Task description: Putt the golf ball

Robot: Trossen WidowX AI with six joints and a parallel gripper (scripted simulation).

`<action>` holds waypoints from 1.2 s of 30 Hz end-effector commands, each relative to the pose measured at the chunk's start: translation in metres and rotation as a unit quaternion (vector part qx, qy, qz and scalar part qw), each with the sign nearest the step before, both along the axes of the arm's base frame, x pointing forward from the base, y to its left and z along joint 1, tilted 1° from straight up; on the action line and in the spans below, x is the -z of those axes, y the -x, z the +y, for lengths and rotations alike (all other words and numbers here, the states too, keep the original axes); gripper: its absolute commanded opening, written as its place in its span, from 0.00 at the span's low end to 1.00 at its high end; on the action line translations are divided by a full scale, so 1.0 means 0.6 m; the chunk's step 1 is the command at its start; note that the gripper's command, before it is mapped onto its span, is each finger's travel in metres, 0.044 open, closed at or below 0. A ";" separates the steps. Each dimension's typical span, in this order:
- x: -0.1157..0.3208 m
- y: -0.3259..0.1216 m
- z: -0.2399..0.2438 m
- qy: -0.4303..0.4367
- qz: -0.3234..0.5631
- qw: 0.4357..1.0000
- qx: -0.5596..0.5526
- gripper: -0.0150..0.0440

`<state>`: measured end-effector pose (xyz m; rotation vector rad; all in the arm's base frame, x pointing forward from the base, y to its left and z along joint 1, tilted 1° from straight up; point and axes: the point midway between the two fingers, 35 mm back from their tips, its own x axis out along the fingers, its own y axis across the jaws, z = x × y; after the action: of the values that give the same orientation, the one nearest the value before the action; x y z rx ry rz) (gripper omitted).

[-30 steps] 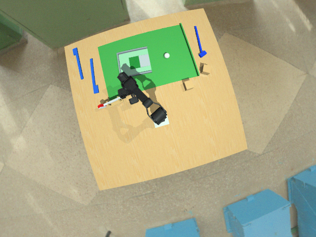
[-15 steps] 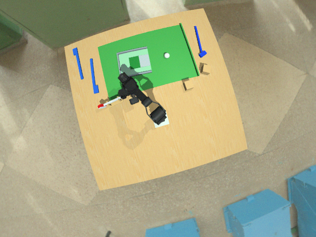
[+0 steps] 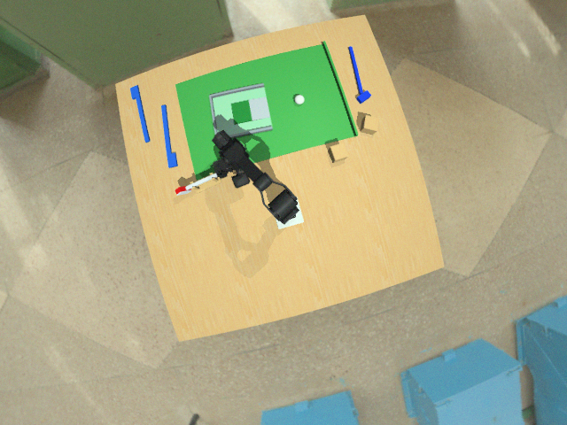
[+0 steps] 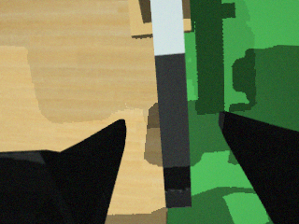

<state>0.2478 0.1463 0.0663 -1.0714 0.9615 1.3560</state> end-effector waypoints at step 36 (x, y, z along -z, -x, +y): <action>-0.155 0.003 0.001 0.000 0.002 1.000 0.000 0.25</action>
<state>0.2477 0.1456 0.1362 -1.0752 0.9784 1.3581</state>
